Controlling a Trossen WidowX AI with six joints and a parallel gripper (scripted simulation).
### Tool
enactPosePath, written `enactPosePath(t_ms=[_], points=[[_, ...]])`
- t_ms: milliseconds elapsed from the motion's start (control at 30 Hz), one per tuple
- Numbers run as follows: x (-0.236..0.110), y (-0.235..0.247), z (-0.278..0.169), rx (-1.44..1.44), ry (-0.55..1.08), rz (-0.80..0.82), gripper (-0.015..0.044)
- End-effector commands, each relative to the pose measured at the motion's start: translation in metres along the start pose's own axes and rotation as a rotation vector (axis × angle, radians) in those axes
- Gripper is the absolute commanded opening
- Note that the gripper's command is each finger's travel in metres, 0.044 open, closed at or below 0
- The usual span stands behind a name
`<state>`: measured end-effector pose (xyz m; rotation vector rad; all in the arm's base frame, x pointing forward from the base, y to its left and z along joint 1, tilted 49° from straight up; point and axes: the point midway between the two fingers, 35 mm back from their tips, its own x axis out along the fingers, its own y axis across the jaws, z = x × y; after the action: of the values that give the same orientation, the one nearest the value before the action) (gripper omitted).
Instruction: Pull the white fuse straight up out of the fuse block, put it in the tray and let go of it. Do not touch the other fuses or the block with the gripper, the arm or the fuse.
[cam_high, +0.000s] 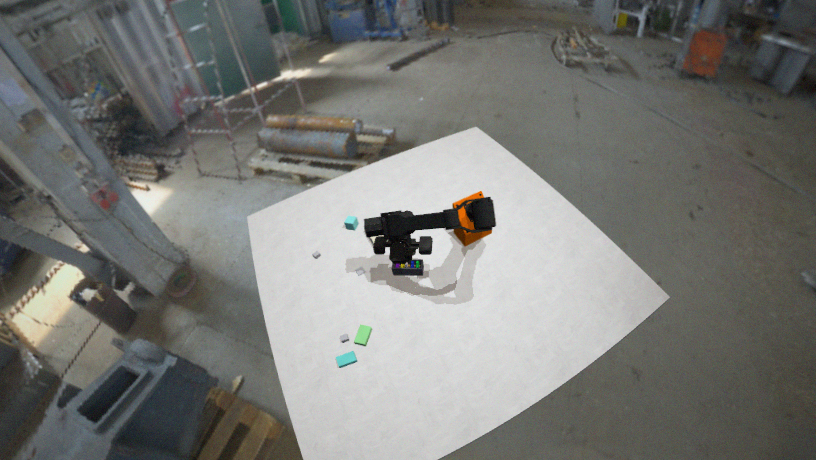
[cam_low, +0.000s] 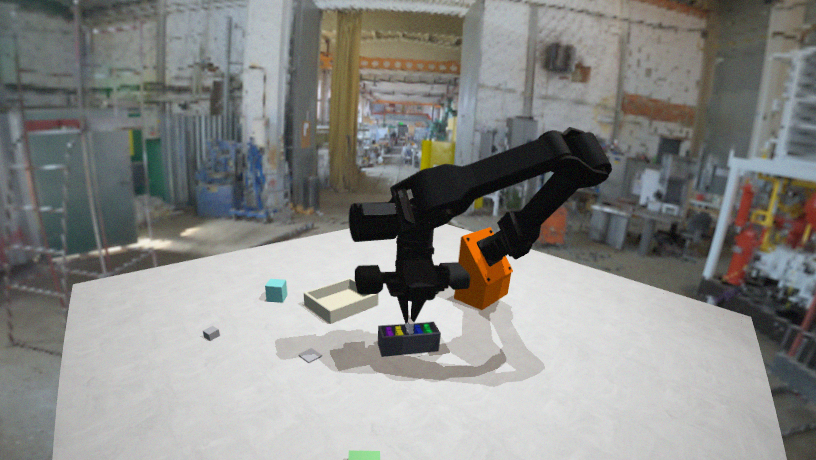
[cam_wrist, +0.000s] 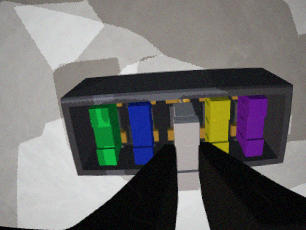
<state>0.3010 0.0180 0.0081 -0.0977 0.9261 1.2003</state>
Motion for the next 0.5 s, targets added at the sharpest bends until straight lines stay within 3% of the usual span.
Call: enactPosePath(t_ms=[0,467], points=[[-0.0021,0.0001,-0.0003,-0.003,0.003,0.0,0.0],[-0.0091,0.0003,-0.0003,-0.003,0.003,0.0,0.0]])
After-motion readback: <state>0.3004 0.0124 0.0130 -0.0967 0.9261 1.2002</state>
